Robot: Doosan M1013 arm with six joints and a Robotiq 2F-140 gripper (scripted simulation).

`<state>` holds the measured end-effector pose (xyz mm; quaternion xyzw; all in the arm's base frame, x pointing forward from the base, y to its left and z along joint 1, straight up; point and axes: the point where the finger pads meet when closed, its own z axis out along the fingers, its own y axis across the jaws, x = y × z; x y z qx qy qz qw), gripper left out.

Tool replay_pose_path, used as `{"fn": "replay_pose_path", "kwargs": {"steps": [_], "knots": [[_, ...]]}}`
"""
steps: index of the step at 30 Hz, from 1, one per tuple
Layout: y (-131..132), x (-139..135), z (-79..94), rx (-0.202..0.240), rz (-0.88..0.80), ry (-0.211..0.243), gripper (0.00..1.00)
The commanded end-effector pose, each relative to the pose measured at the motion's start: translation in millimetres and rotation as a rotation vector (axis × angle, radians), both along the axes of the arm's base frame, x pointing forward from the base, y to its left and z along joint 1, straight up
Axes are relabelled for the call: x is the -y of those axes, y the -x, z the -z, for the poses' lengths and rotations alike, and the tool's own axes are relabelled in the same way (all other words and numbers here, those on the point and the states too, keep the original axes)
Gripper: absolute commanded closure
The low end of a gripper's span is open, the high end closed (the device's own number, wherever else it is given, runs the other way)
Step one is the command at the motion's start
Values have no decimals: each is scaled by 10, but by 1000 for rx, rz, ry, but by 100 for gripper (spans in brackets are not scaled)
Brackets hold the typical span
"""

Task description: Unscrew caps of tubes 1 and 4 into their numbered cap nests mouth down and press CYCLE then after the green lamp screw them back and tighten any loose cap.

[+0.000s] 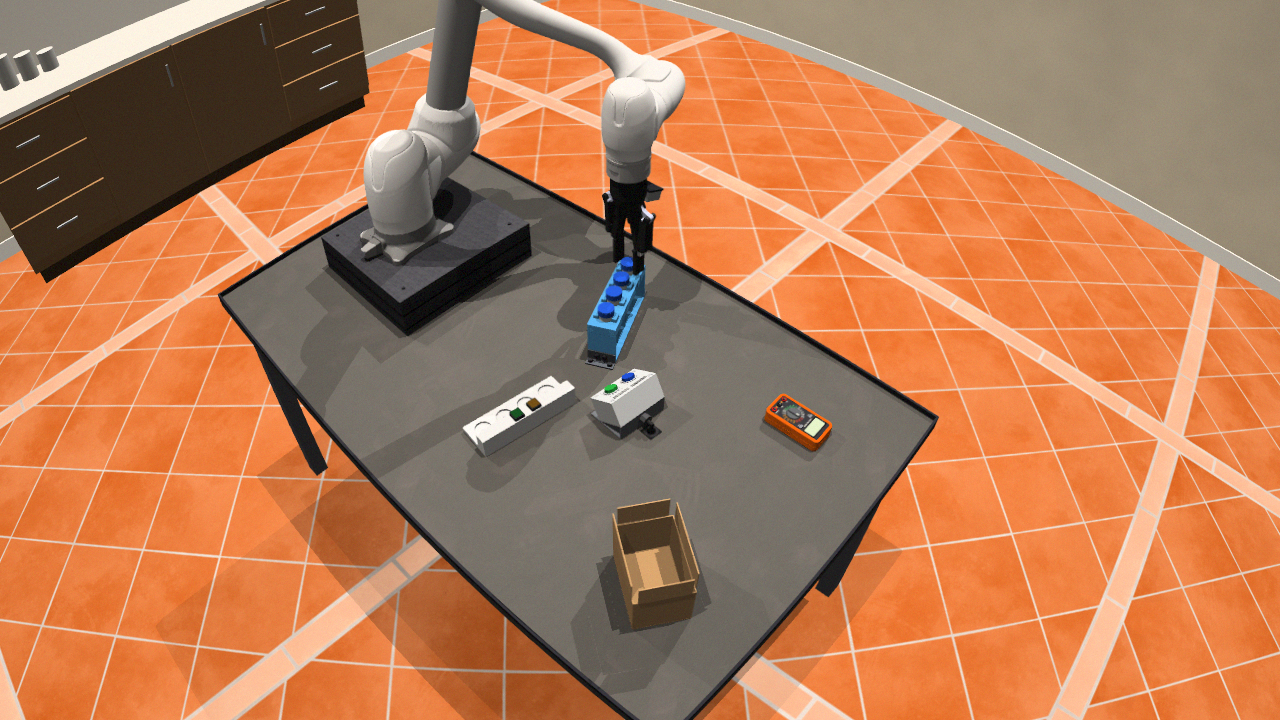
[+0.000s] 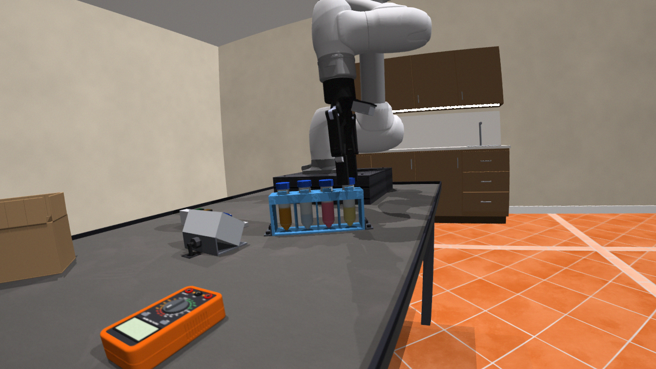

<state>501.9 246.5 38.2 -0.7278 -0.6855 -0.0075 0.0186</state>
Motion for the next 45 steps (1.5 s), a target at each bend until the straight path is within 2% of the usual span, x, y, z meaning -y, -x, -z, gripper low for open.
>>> {"fn": "replay_pose_path", "kwargs": {"steps": [1, 5, 6, 18, 21, 36, 38, 43, 45], "knots": [[-4, -6, -7, 8, 44, 33, 59], [-4, -7, -7, 8, 44, 33, 59], [-4, -7, -7, 8, 44, 33, 70], [-4, -6, -8, 8, 44, 33, 70], [-4, -7, -8, 9, -6, 33, 70], [-4, -8, -11, 24, -756, 23, 70], [-4, -8, -11, 24, -756, 23, 70], [-4, -7, -12, 29, -1003, 20, 70], [-4, -7, -12, 29, -1003, 20, 70]]}}
